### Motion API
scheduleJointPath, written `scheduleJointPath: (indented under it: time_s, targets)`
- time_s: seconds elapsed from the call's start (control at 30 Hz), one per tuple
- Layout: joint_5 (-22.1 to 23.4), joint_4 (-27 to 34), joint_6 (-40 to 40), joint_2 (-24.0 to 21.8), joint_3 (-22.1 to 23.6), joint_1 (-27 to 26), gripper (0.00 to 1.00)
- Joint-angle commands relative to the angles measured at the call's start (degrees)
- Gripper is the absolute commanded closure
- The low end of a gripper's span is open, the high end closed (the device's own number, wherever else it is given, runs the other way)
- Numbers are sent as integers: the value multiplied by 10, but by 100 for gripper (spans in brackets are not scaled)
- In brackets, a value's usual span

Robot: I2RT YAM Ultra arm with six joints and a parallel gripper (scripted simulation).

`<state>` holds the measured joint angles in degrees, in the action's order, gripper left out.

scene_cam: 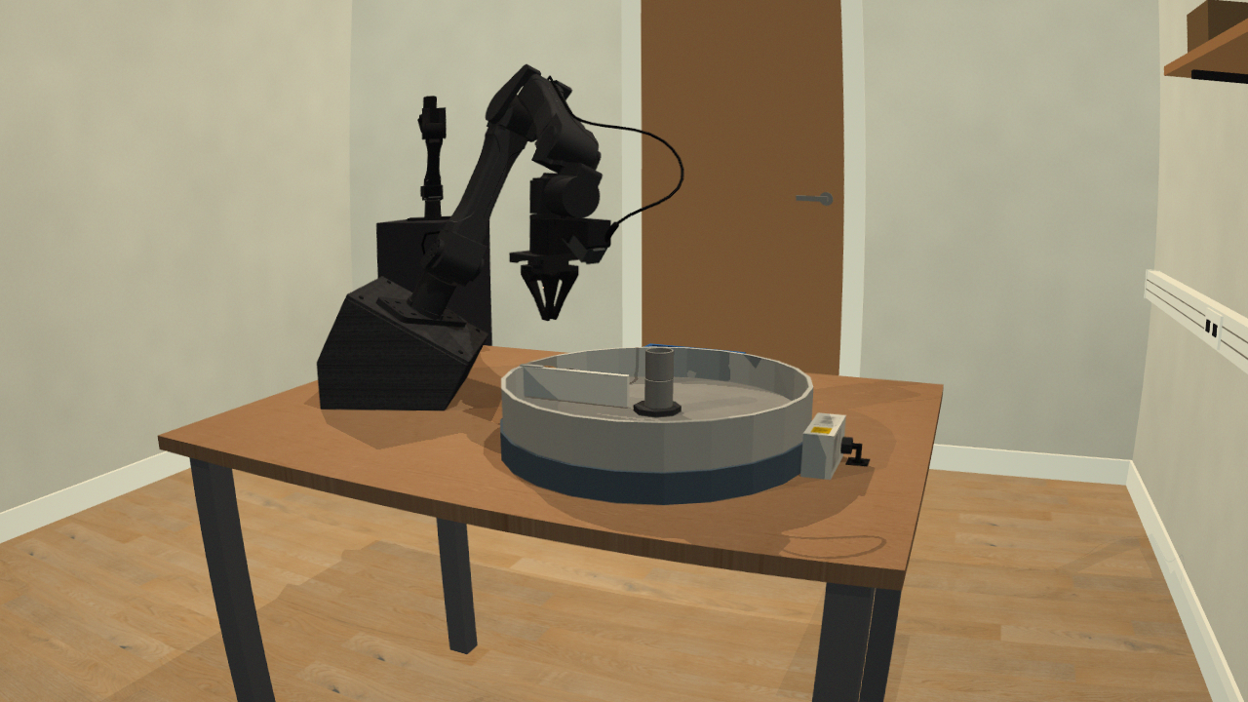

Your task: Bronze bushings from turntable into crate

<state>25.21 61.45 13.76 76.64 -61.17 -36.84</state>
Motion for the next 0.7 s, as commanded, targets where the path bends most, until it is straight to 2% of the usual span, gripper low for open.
scheduleJointPath:
  time_s: [0.0, 0.4, 0.43, 0.5, 0.6, 0.63, 0.67]
  targets:
    - [7, -5, -1, -8, -25, -7, 87]
    - [7, -12, -6, -3, -23, 0, 87]
    - [4, -18, -9, 7, -19, 8, 87]
    - [-5, -37, -18, 12, 16, 16, 87]
    - [-8, -57, -27, 13, 26, 25, 87]
    - [-8, -58, -28, 0, 26, 19, 87]
    - [-8, -57, -28, -4, 3, 14, 87]
